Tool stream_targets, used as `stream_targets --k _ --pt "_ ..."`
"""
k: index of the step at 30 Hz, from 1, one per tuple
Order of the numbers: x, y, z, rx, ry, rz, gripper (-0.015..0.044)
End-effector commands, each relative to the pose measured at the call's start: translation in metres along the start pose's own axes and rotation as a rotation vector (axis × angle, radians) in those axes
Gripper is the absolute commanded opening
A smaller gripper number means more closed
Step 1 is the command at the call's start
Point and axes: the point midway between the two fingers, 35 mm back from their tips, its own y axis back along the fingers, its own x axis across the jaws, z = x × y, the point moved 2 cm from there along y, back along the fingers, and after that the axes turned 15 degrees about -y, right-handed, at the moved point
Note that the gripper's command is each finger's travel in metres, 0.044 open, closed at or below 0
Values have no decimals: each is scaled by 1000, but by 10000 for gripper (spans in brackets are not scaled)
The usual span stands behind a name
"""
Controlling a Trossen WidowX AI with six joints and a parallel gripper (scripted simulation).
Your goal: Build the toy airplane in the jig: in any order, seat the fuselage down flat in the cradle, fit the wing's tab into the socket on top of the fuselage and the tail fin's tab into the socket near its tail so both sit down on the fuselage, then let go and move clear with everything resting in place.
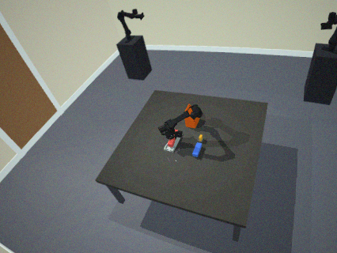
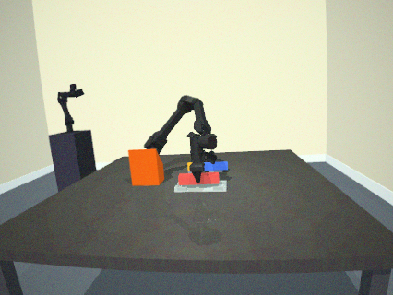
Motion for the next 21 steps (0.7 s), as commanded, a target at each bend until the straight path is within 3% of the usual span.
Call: stream_targets --k 1,8,13,21 --pt "-1 -4 -1 -2 -9 6 195" --pt "0 -2 -1 2 -1 1 161" --pt "0 -2 -1 2 -1 1 30" --pt "0 -2 -1 2 -1 1 240"
